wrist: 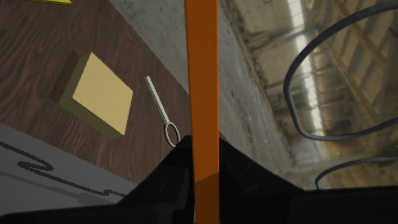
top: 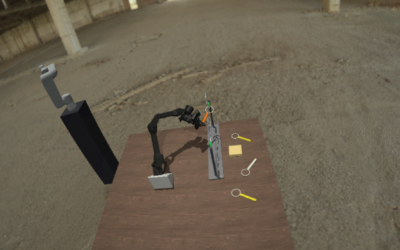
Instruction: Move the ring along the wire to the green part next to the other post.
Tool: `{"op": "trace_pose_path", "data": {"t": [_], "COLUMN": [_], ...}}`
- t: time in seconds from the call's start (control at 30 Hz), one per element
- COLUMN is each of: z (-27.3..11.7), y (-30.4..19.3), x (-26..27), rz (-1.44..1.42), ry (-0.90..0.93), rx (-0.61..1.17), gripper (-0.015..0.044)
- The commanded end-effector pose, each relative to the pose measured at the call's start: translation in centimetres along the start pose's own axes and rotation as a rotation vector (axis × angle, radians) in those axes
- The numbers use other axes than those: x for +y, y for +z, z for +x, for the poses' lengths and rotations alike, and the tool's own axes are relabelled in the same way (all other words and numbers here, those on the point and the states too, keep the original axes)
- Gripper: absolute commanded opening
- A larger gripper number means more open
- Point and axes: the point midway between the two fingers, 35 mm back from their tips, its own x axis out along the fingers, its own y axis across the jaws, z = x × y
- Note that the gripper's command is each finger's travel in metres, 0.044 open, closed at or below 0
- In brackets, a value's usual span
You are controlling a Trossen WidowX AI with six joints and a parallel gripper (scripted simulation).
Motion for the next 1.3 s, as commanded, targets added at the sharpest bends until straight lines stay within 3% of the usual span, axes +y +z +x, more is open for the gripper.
{"op": "trace_pose_path", "data": {"t": [0.0, 1.27], "z": [-0.4, -0.9], "y": [0.2, 1.0], "x": [-1.1, -5.8], "rz": [-0.025, -0.303], "ry": [-0.026, -0.173], "rx": [-0.009, -0.008], "gripper": [-0.0150, -0.0150]}}
